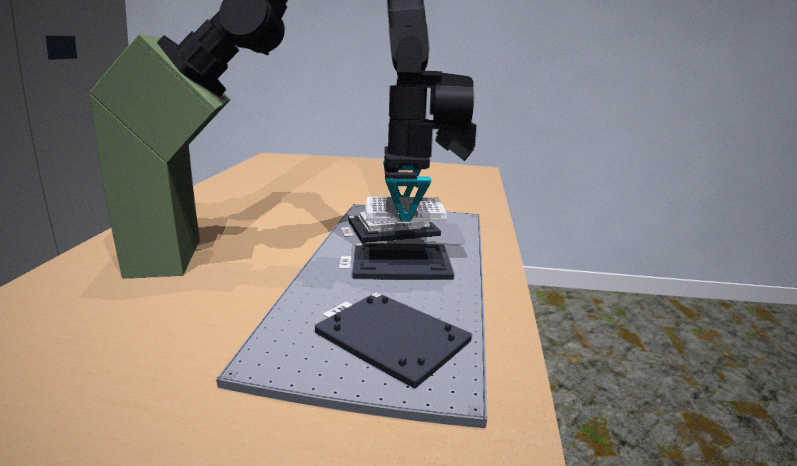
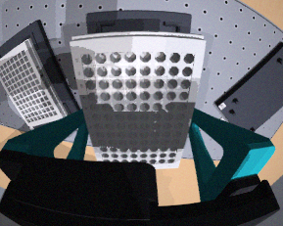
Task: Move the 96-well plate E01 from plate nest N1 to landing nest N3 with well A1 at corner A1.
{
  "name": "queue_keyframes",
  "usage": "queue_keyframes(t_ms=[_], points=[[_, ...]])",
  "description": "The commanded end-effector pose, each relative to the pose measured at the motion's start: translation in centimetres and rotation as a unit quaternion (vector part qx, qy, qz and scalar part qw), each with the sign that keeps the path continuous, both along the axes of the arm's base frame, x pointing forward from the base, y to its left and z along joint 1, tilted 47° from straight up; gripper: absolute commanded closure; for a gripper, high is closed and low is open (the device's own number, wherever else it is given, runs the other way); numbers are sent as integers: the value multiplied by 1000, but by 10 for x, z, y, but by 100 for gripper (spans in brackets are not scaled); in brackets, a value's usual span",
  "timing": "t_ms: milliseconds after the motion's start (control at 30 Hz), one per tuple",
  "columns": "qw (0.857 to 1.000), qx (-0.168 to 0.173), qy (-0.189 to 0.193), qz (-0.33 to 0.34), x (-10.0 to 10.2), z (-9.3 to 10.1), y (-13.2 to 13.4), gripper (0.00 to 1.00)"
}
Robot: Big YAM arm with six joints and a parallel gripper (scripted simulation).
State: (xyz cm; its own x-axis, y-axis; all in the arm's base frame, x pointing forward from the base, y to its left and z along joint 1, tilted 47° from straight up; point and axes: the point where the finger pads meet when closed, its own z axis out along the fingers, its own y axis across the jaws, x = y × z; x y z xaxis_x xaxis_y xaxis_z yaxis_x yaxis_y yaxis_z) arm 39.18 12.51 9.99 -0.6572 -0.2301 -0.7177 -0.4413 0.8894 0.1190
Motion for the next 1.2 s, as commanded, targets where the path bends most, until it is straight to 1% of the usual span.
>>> queue_keyframes(t_ms=[0,967,1033,1067,1167], points=[[1000,5,-6,-6,3,7,0,100],[1000,9,-5,-12,0,4,-3,100],[1000,5,-6,-6,2,5,-1,100],[1000,7,2,-10,2,-4,-1,100],[1000,7,-2,-4,7,-3,6,100]])
